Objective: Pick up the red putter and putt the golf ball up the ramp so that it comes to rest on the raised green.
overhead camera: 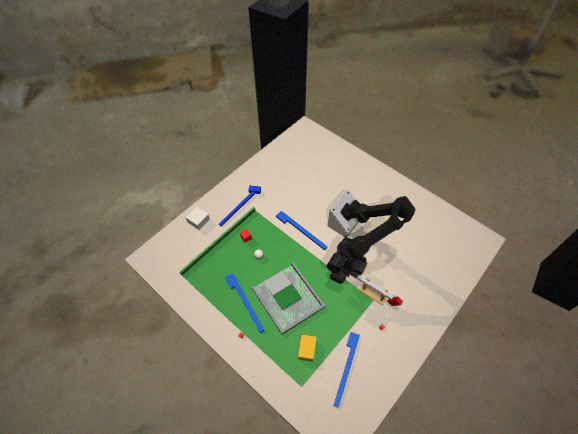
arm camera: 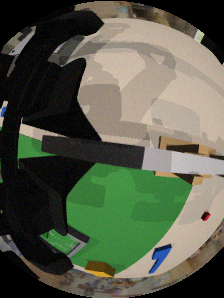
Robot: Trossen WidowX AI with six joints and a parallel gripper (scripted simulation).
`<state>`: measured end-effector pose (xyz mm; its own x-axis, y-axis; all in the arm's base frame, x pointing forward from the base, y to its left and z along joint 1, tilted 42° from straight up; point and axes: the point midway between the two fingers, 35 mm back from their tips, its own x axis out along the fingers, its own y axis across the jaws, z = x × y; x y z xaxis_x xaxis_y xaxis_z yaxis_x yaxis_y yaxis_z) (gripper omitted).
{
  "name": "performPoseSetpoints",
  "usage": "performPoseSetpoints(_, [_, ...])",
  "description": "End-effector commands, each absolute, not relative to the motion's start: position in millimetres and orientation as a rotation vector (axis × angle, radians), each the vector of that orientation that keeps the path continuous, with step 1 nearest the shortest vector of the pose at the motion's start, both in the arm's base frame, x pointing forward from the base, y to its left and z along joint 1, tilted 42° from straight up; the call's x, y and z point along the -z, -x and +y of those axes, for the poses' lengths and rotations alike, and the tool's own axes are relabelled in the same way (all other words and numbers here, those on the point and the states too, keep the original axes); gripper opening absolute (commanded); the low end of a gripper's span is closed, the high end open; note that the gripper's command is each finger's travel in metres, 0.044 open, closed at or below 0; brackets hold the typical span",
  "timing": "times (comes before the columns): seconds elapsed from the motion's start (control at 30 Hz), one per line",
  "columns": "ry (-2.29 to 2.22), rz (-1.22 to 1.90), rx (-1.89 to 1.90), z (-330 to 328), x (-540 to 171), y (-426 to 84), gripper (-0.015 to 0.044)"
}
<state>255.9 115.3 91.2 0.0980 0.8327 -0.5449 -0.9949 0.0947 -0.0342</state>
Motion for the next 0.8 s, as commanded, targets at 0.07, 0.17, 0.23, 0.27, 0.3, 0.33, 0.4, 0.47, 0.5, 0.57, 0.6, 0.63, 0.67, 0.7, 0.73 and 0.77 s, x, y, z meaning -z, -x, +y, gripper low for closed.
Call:
performPoseSetpoints(0.07, [0.458,0.443,-1.419,109.7,-95.8,-257.4,0.0000])
performPoseSetpoints(0.17, [0.462,0.448,-1.418,100.4,-103.7,-258.1,0.0000])
performPoseSetpoints(0.23, [0.464,0.451,-1.417,93.6,-110.0,-258.1,0.0000])
performPoseSetpoints(0.27, [0.464,0.452,-1.417,90.3,-113.2,-258.0,0.0000])
performPoseSetpoints(0.3, [0.464,0.453,-1.417,87.0,-116.6,-257.8,0.0000])
performPoseSetpoints(0.33, [0.465,0.454,-1.417,83.7,-120.0,-257.5,0.0000])
performPoseSetpoints(0.4, [0.464,0.455,-1.417,77.2,-127.1,-256.5,0.0000])
performPoseSetpoints(0.47, [0.463,0.455,-1.418,70.8,-134.5,-255.2,0.0000])
performPoseSetpoints(0.5, [0.462,0.454,-1.418,67.7,-138.3,-254.5,0.0000])
performPoseSetpoints(0.57, [0.460,0.453,-1.419,61.6,-146.1,-252.6,0.0000])
performPoseSetpoints(0.6, [0.459,0.452,-1.420,58.7,-150.2,-251.6,0.0000])
performPoseSetpoints(0.63, [0.457,0.451,-1.420,55.8,-154.3,-250.5,0.0000])
performPoseSetpoints(0.67, [0.456,0.449,-1.421,52.9,-158.5,-249.3,0.0000])
performPoseSetpoints(0.7, [0.454,0.448,-1.421,50.6,-161.9,-248.3,0.0000])
performPoseSetpoints(0.73, [0.453,0.447,-1.421,49.2,-164.1,-247.7,0.0000])
performPoseSetpoints(0.77, [0.453,0.446,-1.422,48.7,-164.8,-247.5,0.0000])
